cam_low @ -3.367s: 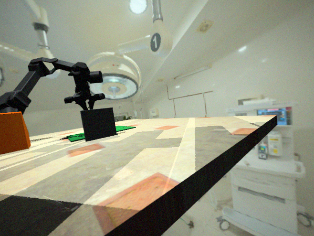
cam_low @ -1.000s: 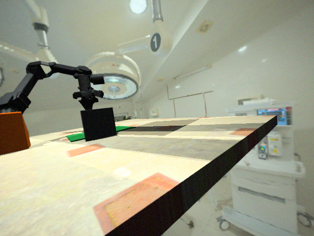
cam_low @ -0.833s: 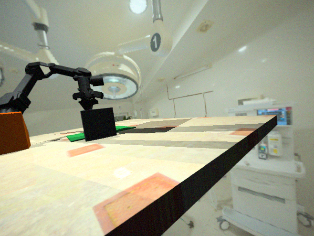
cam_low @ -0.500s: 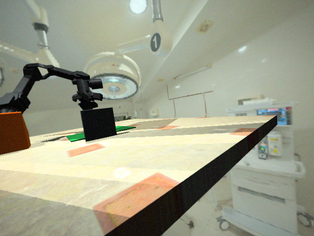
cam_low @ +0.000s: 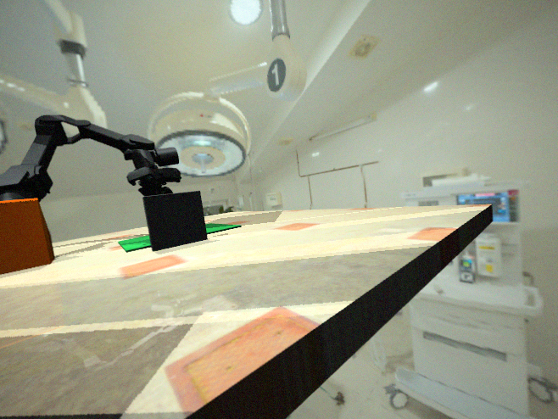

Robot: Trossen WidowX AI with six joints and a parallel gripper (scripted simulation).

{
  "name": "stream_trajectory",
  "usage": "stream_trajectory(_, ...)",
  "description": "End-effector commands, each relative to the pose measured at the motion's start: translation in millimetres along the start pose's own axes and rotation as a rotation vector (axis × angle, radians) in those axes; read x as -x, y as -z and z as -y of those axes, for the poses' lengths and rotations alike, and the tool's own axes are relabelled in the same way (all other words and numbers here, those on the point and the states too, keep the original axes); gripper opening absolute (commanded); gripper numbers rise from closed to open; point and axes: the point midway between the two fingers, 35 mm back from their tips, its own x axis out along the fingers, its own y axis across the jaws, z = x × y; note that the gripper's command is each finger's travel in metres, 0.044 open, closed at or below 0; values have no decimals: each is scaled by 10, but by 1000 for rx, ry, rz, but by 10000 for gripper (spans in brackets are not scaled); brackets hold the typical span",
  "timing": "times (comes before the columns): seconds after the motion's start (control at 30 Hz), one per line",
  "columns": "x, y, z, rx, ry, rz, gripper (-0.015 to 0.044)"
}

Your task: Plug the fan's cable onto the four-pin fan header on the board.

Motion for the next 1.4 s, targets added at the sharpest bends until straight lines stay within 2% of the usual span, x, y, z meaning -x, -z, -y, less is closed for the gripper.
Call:
stream_trajectory(0.0, -19, 5, 11, -2, 27, 50, 0)
stream_trajectory(0.7, -105, 2, -17, -13, 102, 296, 0)
stream_trajectory(1.37, -77, 19, -76, -54, 94, 549, 0)
